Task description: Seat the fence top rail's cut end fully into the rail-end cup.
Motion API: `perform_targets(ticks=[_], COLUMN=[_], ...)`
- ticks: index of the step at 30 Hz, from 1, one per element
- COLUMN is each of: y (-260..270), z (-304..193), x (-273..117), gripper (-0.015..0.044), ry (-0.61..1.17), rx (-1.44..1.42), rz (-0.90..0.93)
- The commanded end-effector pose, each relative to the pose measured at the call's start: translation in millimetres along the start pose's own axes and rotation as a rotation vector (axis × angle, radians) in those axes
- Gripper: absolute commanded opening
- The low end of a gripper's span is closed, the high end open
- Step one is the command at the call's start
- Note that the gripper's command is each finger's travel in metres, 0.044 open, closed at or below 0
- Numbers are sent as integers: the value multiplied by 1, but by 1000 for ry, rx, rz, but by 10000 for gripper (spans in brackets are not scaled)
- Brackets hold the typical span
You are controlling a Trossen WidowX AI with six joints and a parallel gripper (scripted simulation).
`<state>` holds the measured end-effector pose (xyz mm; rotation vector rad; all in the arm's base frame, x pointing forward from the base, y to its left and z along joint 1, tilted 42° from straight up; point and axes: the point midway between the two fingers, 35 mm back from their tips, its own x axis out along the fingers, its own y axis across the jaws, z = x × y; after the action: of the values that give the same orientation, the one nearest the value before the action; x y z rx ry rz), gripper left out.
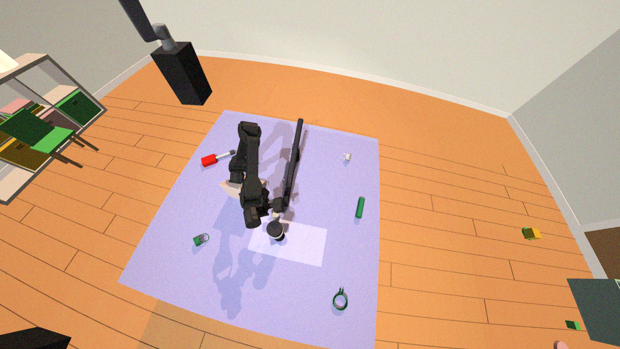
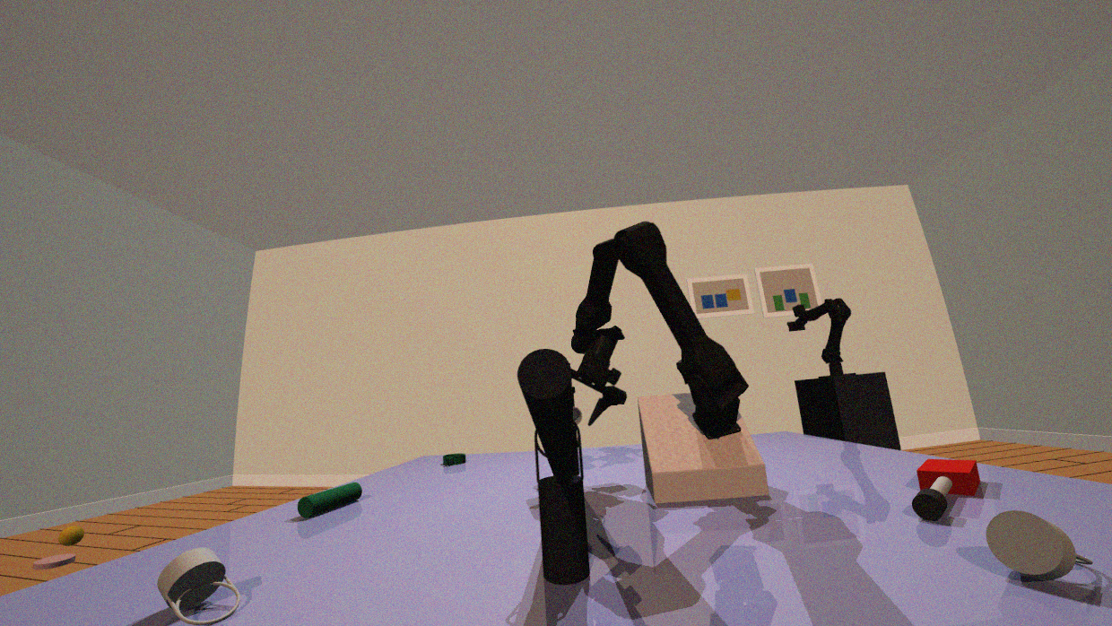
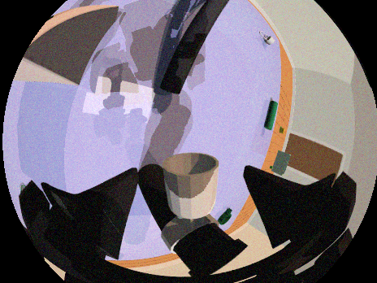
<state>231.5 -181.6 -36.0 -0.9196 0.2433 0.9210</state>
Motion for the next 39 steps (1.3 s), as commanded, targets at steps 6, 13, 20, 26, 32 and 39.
perform_targets(ticks=[6,13,20,26,32,39], y=[0,0,0,0,0,-3], z=[2,3,4,4,4,4], x=[16,27,29,29,30,31], gripper=[440,440,309,151,53,0], ry=[-5,-9,-10,-10,-9,10], rx=[5,4,4,4,6,38], rz=[-6,-8,-9,-9,-9,-8])
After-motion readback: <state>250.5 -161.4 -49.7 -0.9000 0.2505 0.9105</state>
